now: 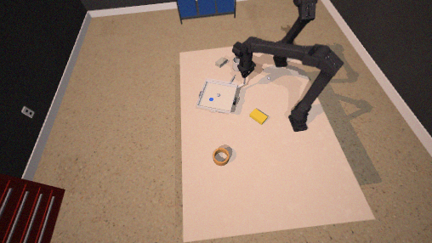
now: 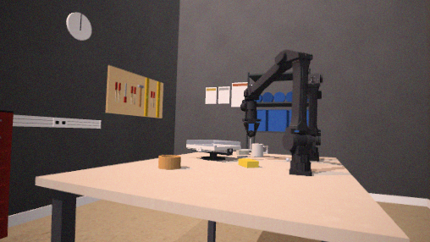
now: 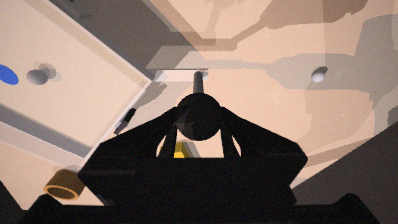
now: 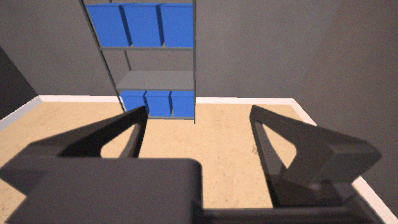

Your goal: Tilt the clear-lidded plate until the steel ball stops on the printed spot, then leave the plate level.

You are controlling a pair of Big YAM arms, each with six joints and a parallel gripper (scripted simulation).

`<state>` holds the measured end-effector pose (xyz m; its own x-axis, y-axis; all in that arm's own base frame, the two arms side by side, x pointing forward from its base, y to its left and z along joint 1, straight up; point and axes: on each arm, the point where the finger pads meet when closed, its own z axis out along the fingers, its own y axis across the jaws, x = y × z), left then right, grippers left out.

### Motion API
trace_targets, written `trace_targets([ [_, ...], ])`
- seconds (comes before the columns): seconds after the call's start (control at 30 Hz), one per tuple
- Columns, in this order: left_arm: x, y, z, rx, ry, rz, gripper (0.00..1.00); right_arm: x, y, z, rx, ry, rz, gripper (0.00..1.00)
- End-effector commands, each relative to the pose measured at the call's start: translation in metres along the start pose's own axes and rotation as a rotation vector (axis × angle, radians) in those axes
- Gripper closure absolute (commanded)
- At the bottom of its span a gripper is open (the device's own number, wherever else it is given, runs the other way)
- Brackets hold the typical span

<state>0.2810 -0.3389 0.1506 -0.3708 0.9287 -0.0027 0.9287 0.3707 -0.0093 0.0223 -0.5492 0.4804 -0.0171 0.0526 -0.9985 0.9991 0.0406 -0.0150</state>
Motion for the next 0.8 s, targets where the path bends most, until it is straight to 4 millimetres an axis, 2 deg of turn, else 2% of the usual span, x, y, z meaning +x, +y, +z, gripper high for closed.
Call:
trace_targets([
  [0.0, -0.0143, 0.0114, -0.0268, -0.03, -0.048, 0.003, 1.0, -0.0198, -0.0053, -0.0059, 0.008, -0.053, 0.015, 0.0],
  [0.77, -0.0184, 0.0142, -0.0243, -0.025, -0.034, 0.003, 1.0, -0.0198, -0.0053, -0.0059, 0.008, -0.053, 0.015, 0.0],
])
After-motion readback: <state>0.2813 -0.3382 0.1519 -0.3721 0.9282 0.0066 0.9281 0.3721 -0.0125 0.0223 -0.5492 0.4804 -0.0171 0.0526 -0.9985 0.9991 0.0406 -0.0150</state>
